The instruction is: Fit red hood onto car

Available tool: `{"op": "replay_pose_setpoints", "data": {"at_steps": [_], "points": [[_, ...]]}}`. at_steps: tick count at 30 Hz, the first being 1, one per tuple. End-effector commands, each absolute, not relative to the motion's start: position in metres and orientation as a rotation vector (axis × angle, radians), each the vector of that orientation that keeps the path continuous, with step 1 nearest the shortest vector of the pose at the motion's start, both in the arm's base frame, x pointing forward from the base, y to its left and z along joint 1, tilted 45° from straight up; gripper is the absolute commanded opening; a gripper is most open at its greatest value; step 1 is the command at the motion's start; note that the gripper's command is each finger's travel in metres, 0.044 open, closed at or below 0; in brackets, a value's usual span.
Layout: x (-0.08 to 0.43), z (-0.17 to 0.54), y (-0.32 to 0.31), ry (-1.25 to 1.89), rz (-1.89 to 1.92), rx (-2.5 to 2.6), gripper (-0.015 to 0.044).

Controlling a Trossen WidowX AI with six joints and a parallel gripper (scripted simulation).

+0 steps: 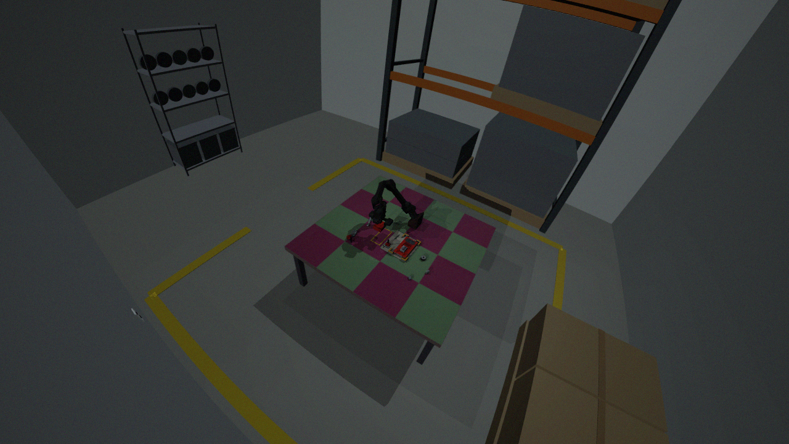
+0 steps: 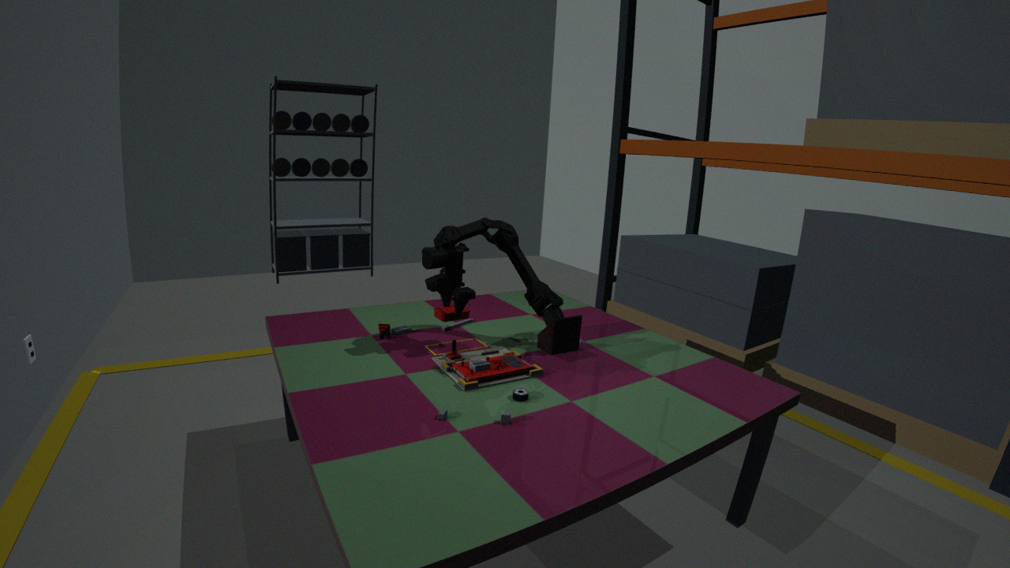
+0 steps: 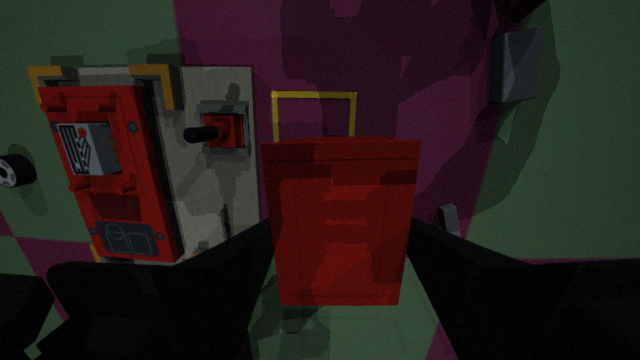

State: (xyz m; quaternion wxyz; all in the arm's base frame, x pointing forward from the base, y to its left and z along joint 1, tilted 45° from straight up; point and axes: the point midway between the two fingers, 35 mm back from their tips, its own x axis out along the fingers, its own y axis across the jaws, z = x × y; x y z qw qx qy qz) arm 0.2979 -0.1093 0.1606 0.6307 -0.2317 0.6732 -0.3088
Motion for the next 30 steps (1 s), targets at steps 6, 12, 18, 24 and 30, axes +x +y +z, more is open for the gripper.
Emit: {"op": "replay_pose_setpoints", "data": {"at_steps": [6,12,18,24,30], "points": [[0.322,0.132,-0.080,1.538,-0.697,-0.513,0.0000],[0.335,0.111,-0.058,1.534,-0.698,-0.502,0.0000],[0.345,0.089,-0.034,1.531,-0.702,-0.492,0.0000],[0.352,0.066,-0.011,1.528,-0.709,-0.484,0.0000],[0.356,0.043,0.012,1.524,-0.719,-0.478,0.0000]]}}
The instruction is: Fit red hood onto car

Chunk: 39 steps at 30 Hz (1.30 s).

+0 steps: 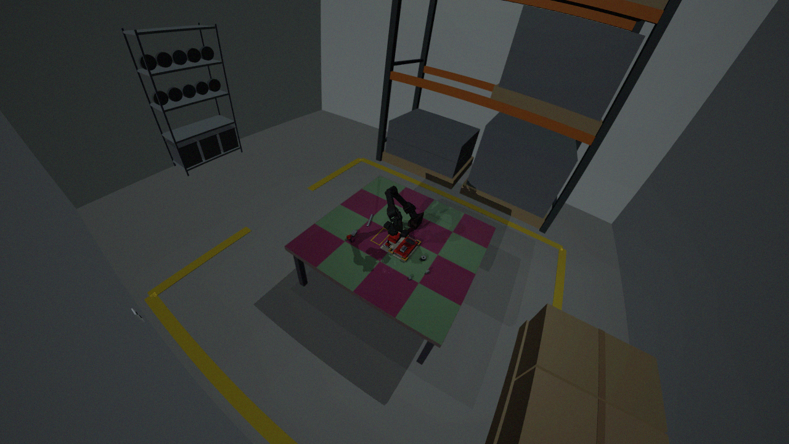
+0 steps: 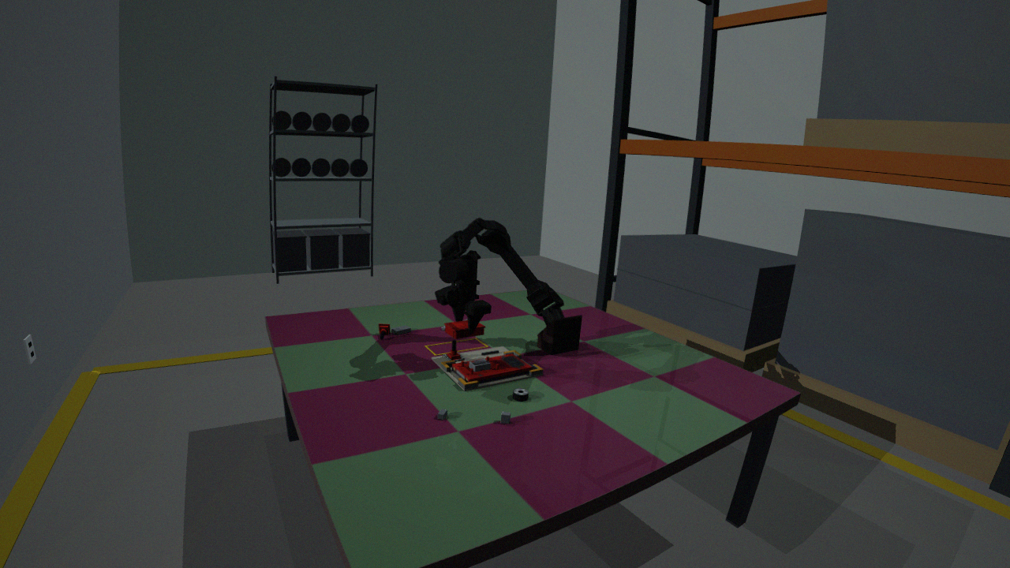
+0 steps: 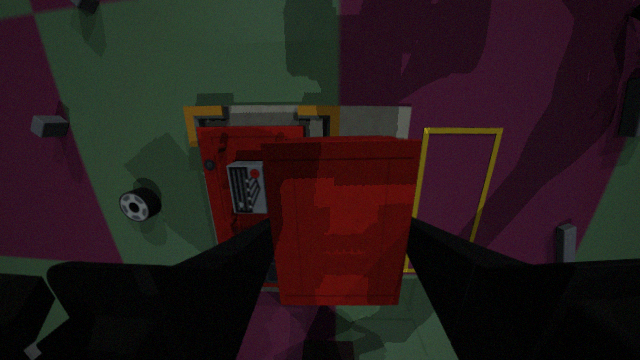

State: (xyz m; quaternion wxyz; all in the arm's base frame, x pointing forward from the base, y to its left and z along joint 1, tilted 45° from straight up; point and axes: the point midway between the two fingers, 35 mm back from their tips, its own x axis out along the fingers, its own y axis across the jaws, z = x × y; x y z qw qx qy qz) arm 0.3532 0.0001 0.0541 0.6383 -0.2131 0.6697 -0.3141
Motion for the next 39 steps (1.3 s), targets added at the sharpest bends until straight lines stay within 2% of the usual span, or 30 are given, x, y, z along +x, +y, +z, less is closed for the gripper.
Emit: {"op": "replay_pose_setpoints", "data": {"at_steps": [1,14,39], "points": [[0.356,0.039,0.016,1.523,-0.721,-0.478,0.0000],[0.354,-0.006,0.059,1.513,-0.747,-0.472,0.0000],[0.351,-0.043,0.025,1.511,-0.748,-0.474,0.0000]]}}
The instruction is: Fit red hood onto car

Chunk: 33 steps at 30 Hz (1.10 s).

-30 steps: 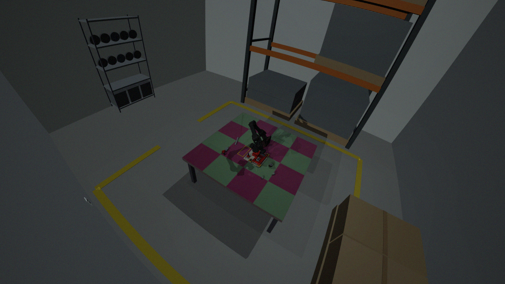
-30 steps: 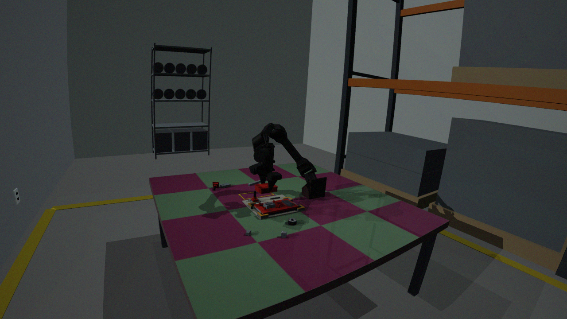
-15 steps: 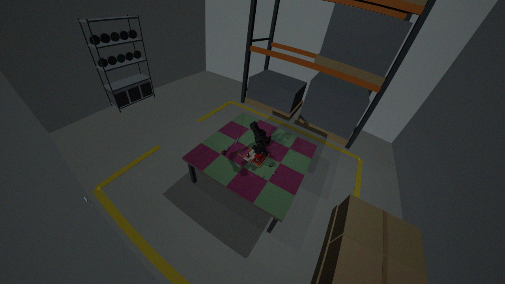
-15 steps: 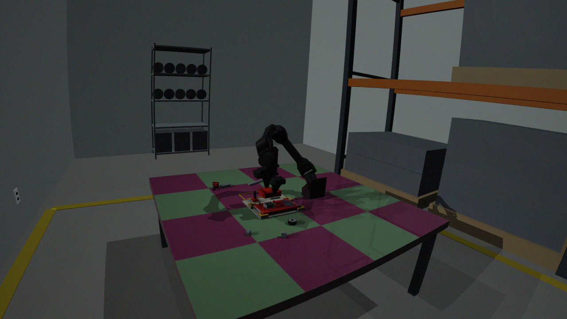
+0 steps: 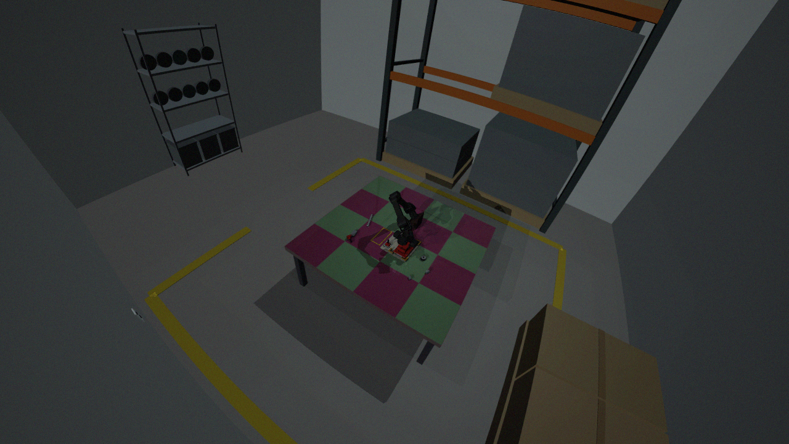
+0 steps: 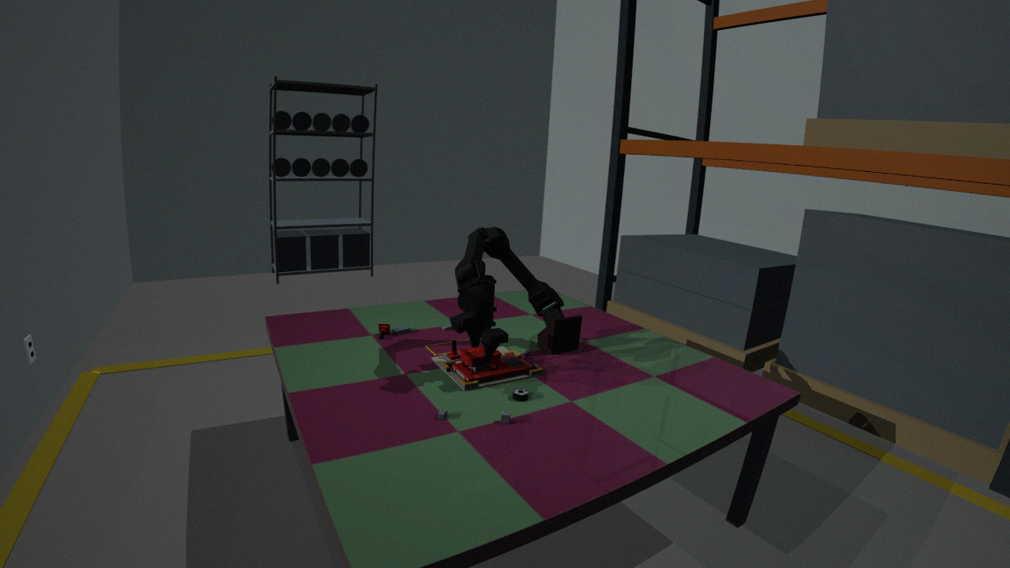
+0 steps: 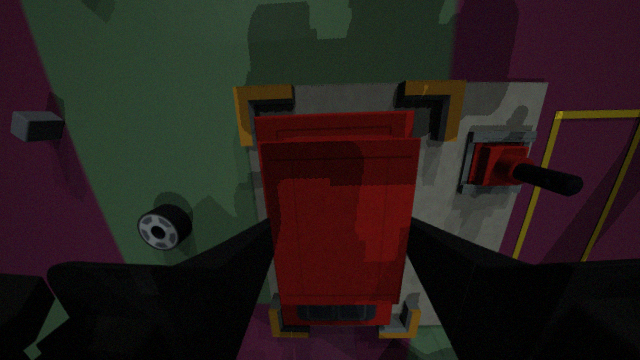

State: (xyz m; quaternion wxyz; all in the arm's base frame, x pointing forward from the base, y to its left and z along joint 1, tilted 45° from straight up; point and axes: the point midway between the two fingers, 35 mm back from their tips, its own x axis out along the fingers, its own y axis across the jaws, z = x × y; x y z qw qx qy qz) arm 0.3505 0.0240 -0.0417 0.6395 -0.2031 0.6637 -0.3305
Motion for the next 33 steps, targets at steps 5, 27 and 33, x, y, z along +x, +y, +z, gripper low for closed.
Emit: {"op": "replay_pose_setpoints", "data": {"at_steps": [5,27,33], "points": [[0.3515,-0.0424,0.0244,1.511,-0.748,-0.474,0.0000],[0.3514,-0.0433,0.0234,1.511,-0.748,-0.474,0.0000],[0.3512,-0.0450,0.0218,1.511,-0.748,-0.474,0.0000]]}}
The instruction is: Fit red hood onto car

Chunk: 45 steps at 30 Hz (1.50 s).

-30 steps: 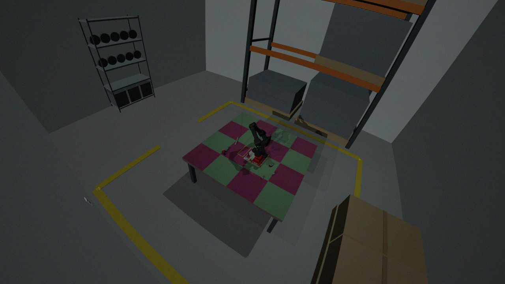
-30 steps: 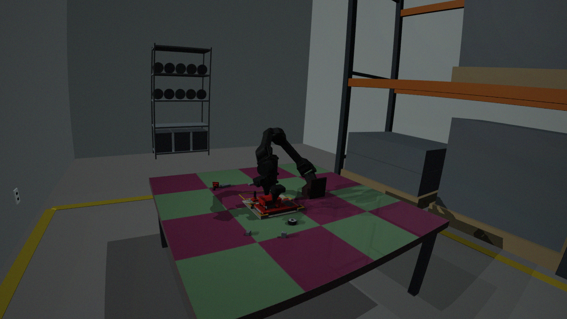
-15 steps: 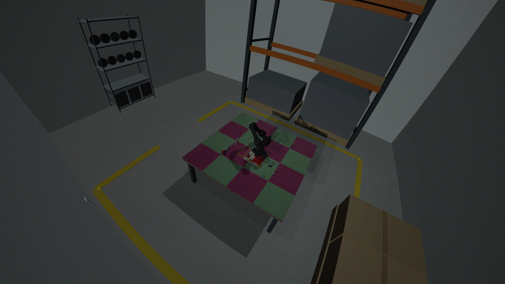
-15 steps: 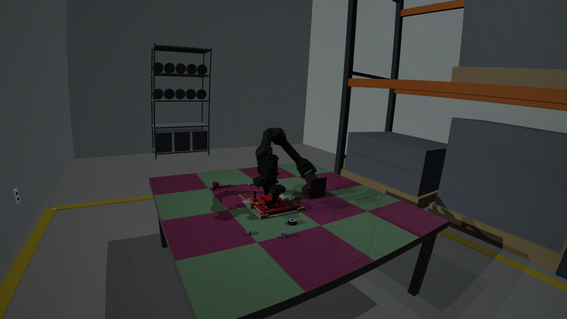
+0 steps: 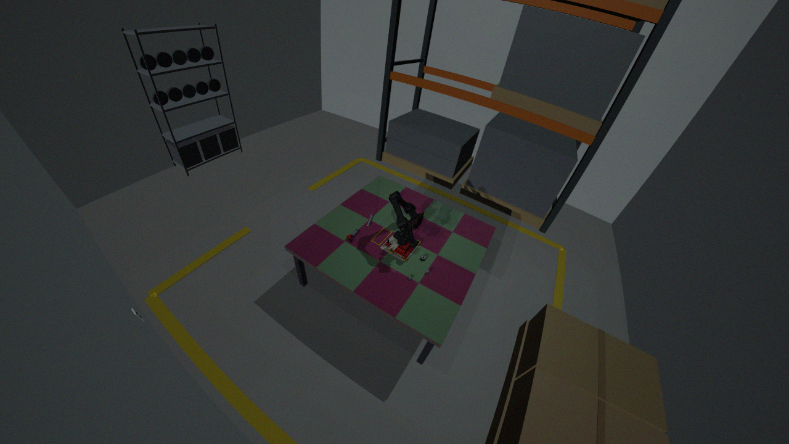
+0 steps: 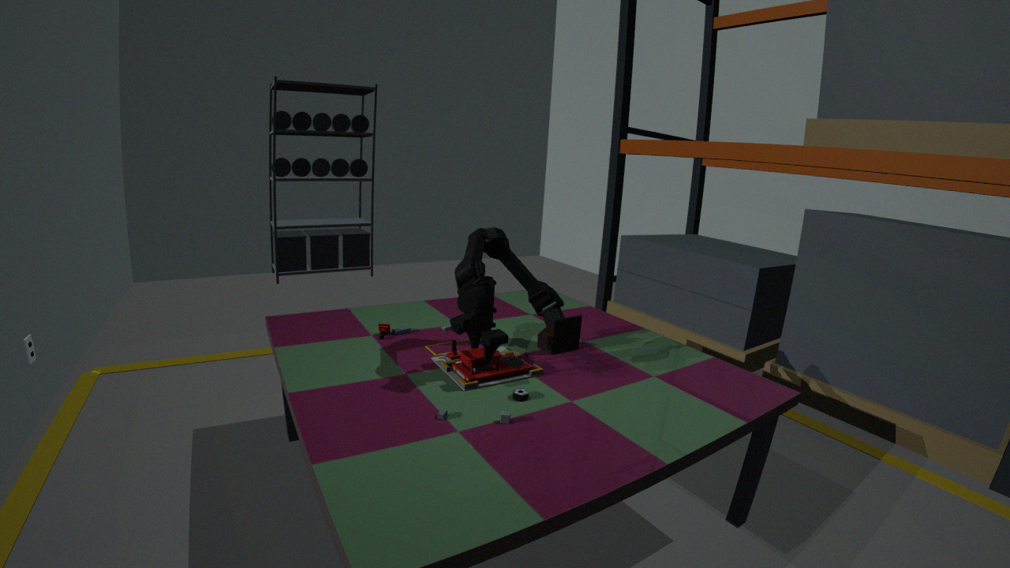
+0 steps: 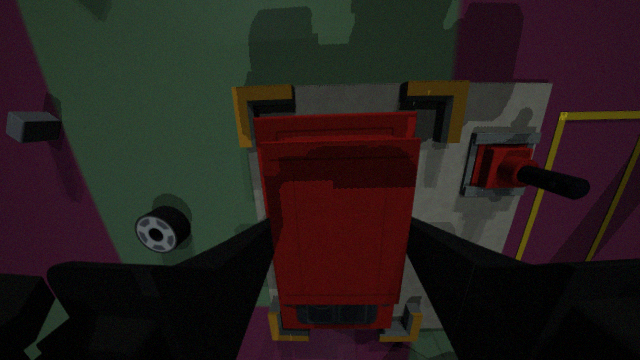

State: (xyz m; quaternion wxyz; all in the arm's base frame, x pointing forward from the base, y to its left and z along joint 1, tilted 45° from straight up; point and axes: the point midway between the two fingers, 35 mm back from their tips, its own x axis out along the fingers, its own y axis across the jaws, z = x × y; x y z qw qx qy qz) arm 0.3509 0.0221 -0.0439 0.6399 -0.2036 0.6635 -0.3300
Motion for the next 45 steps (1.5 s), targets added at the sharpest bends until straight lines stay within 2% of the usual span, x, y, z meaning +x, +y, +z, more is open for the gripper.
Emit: {"op": "replay_pose_setpoints", "data": {"at_steps": [1,44,45], "points": [[0.351,-0.045,0.021,1.511,-0.748,-0.474,0.0000],[0.349,-0.055,0.011,1.513,-0.753,-0.465,0.0000],[0.349,-0.055,0.011,1.514,-0.754,-0.464,0.0026]]}}
